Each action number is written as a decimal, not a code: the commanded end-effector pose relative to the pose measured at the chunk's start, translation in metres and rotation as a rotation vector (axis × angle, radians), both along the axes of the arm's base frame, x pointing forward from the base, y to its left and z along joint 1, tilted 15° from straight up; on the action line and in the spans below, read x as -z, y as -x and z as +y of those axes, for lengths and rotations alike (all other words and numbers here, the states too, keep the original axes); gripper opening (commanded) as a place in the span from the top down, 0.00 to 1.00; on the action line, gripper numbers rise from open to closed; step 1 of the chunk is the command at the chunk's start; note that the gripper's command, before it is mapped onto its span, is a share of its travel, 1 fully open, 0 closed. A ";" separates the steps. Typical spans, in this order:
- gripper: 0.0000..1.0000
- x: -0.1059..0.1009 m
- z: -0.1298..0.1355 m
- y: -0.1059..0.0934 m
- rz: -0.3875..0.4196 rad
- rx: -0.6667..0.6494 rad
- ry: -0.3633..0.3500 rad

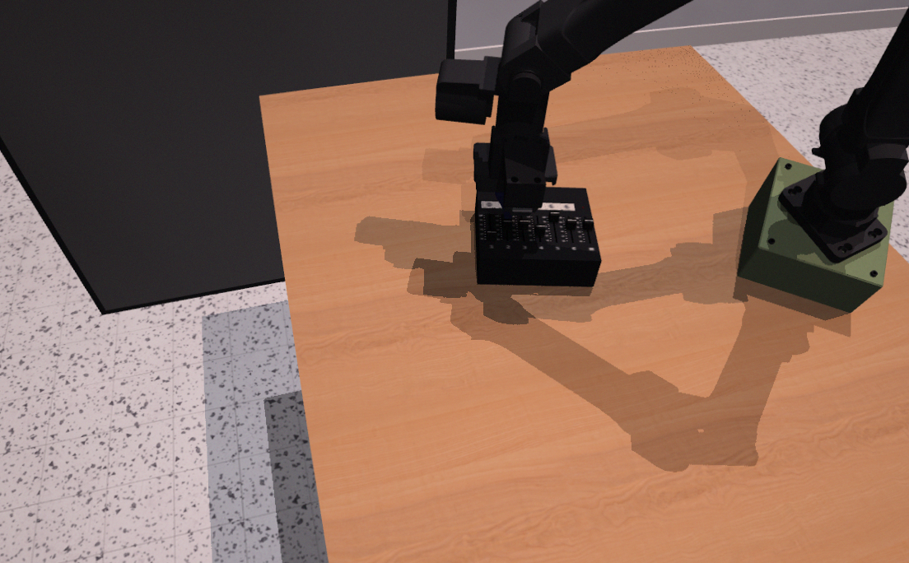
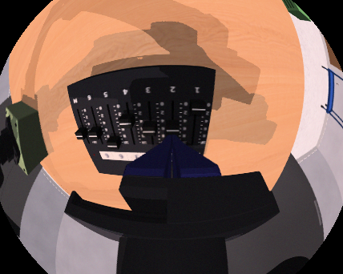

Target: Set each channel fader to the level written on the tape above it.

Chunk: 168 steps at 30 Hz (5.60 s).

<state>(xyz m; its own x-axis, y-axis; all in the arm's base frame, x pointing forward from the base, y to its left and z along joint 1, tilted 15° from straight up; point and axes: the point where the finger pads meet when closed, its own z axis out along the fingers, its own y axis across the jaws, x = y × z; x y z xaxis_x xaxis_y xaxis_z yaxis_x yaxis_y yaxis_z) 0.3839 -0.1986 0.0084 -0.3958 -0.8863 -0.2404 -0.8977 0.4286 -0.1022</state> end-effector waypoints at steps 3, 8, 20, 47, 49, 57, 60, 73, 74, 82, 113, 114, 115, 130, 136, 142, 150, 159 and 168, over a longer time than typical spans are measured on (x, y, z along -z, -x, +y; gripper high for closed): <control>1.00 -0.015 0.004 -0.008 -0.033 -0.008 0.019; 1.00 -0.015 0.004 -0.008 -0.033 -0.008 0.019; 1.00 -0.015 0.004 -0.008 -0.033 -0.008 0.019; 1.00 -0.016 0.011 -0.011 -0.033 -0.008 0.018; 1.00 -0.017 0.010 -0.012 -0.035 -0.009 0.019; 1.00 -0.017 0.010 -0.012 -0.035 -0.009 0.019; 1.00 -0.017 0.010 -0.012 -0.035 -0.009 0.019; 1.00 -0.018 -0.006 -0.008 -0.042 0.003 0.026; 1.00 -0.017 -0.007 -0.008 -0.041 0.002 0.025; 1.00 -0.014 -0.005 -0.010 -0.036 -0.003 0.021; 1.00 -0.042 -0.008 0.003 -0.009 -0.002 0.003; 1.00 -0.042 -0.008 0.003 -0.009 -0.002 0.003; 1.00 -0.042 -0.008 0.003 -0.009 -0.002 0.003; 1.00 -0.032 -0.006 0.076 -0.026 0.001 0.016; 1.00 -0.040 -0.007 0.060 -0.048 -0.025 0.036; 1.00 -0.032 -0.008 0.067 -0.029 -0.006 0.020; 1.00 -0.032 -0.008 0.067 -0.029 -0.006 0.020; 1.00 -0.032 -0.008 0.067 -0.029 -0.006 0.020; 1.00 -0.031 -0.008 0.067 -0.029 -0.006 0.020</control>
